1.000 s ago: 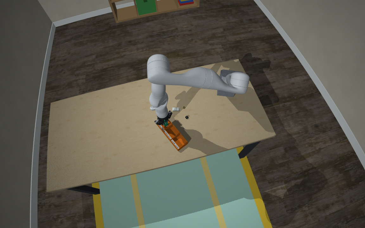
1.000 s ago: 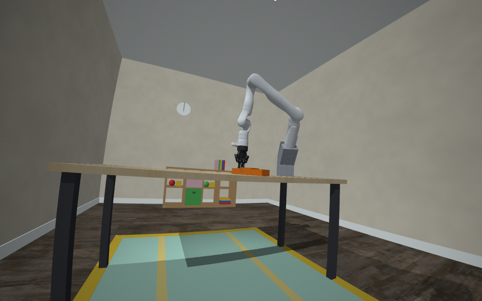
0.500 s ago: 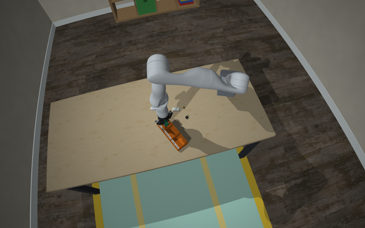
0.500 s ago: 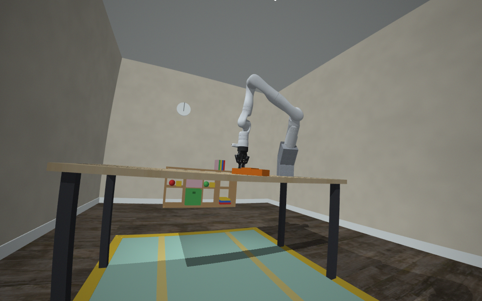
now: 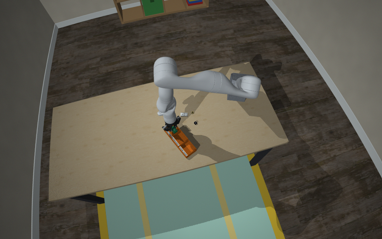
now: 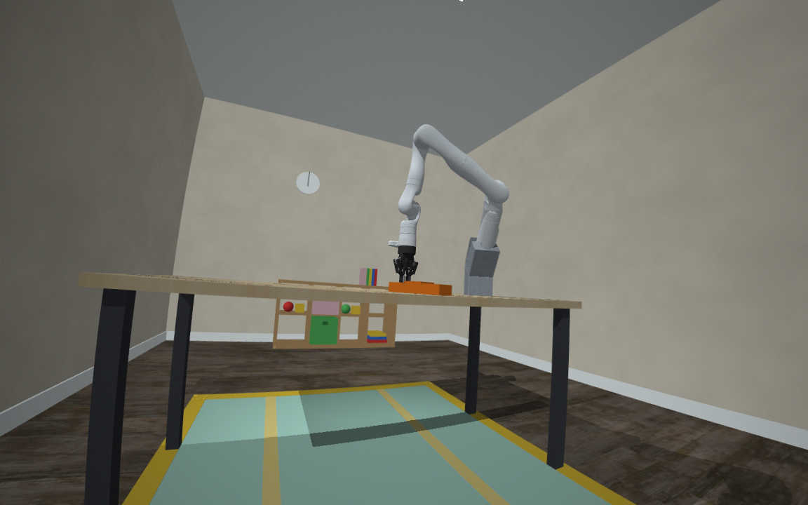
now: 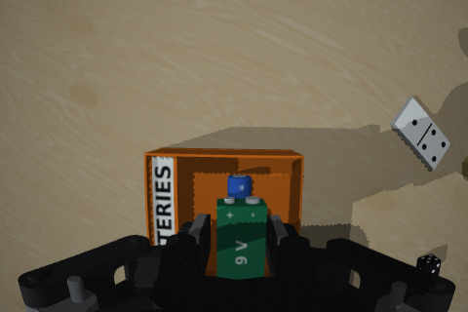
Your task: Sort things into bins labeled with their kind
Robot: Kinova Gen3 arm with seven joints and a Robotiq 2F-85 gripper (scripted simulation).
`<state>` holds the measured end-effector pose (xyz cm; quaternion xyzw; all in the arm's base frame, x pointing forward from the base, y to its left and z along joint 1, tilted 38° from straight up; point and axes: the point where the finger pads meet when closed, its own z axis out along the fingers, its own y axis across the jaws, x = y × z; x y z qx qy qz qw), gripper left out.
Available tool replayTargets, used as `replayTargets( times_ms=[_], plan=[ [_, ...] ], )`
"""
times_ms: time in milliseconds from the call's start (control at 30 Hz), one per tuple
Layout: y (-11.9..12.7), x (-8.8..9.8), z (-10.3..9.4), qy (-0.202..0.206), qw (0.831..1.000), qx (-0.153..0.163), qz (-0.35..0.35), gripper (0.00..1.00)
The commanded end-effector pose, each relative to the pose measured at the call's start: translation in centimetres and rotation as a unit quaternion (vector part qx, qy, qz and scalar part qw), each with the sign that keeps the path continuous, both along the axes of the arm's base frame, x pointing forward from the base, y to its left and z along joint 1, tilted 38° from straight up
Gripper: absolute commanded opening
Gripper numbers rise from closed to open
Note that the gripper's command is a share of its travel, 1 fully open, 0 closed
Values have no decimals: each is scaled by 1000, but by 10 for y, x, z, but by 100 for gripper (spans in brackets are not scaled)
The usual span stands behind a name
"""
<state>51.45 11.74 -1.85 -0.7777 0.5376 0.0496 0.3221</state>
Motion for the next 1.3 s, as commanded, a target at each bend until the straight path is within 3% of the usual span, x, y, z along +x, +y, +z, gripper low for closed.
replayTargets(
  times_ms=[0,1267],
  plan=[
    [-1,0,0,-1,1000,0,-1,33],
    [-21,-9,30,-1,1000,0,-1,33]
  ],
)
